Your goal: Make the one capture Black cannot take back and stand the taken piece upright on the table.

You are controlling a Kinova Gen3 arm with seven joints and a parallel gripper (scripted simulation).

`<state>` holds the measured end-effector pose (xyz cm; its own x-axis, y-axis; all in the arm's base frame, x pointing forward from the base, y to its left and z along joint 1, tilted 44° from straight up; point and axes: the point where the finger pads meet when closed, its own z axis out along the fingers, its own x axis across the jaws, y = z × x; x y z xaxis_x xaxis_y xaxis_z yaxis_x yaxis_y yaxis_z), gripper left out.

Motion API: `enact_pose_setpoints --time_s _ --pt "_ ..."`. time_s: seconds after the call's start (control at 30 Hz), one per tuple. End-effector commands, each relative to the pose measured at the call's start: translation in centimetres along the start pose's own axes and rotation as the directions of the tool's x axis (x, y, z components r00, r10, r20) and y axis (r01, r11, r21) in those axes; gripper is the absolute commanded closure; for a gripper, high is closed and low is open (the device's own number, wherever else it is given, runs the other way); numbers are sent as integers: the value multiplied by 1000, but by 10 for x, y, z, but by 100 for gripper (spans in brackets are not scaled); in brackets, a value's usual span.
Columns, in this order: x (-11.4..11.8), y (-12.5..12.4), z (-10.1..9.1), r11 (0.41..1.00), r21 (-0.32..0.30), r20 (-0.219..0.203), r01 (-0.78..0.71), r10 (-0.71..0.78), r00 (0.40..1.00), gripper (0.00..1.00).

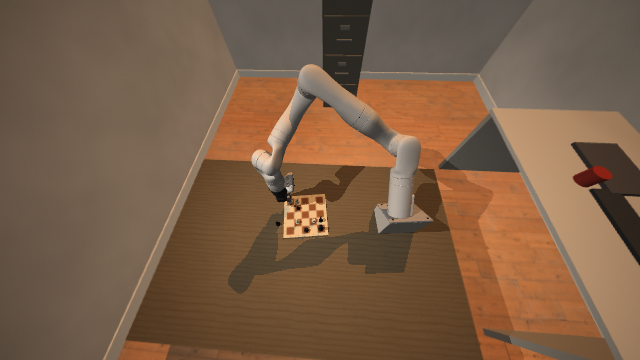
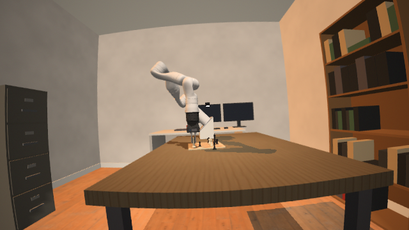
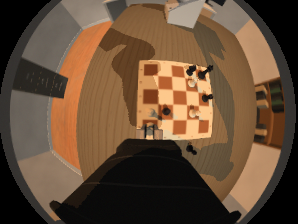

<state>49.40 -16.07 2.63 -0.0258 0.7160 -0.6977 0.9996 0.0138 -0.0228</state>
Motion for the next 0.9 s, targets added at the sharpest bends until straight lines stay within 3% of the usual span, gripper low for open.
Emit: enact_pose_setpoints --time_s 0.0,0.87 --pt "0 1 -1 1000 -2 0 0 0 1000 100" --pt "0 1 3 1000 -2 -1 0 0 1000 100"
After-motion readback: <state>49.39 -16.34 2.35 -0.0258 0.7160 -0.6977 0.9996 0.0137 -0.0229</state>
